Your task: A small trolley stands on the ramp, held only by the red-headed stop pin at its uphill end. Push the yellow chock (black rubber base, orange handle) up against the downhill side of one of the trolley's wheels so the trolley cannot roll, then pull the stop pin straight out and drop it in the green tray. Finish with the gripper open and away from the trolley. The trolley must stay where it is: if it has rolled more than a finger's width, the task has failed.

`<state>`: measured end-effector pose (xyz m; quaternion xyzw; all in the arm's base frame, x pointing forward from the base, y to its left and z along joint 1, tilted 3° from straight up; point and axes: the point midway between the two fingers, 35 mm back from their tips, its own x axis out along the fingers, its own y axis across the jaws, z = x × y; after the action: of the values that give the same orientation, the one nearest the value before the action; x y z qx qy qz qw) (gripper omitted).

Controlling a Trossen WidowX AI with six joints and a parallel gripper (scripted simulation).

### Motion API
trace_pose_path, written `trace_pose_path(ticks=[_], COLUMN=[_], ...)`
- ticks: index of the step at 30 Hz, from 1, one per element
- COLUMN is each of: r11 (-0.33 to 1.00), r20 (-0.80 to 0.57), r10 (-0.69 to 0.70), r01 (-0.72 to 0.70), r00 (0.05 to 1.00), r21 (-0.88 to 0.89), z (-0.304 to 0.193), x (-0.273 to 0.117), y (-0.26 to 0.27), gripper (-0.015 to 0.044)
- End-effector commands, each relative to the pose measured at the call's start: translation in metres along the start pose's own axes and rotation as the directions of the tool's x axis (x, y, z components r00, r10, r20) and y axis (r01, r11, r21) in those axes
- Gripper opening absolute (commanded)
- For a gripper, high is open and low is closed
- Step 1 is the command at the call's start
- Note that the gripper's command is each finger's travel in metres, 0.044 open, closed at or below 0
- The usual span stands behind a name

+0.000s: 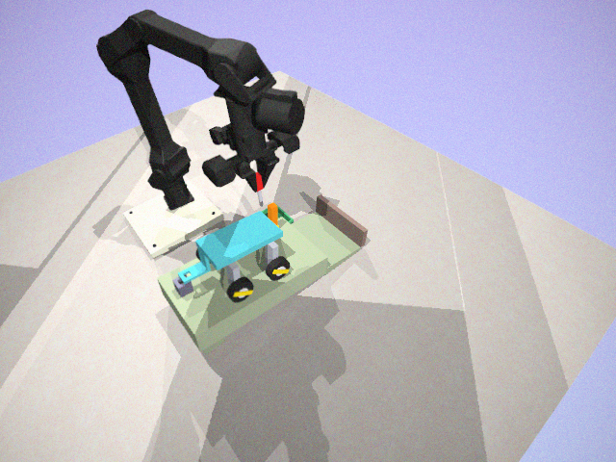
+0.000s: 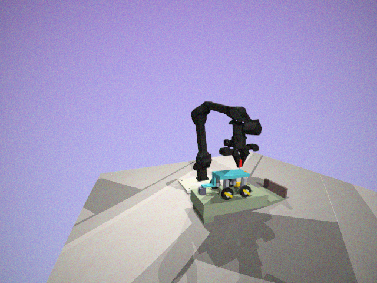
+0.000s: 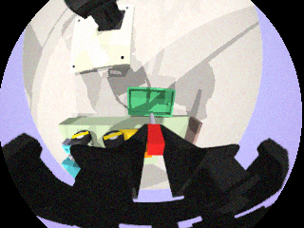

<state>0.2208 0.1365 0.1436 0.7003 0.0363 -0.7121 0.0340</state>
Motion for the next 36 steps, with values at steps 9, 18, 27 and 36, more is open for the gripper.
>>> trace_pose_path(ticks=[9, 18, 27, 36], r11=[0.999, 0.985, 0.984, 0.984], r20=[0.011, 0.011, 0.011, 0.012], r10=[-0.049, -0.171, -0.179, -0.18], r01=[0.049, 0.171, 0.179, 0.18], r00=[0.999, 0.985, 0.984, 0.984], r21=[-0.001, -0.001, -0.001, -0.001], z=[0.007, 0.006, 0.007, 0.008], x=[0.016, 0.04, 0.065, 0.075], y=[-0.001, -0.01, -0.023, -0.029], gripper=[0.0, 0.0, 0.0, 0.0053])
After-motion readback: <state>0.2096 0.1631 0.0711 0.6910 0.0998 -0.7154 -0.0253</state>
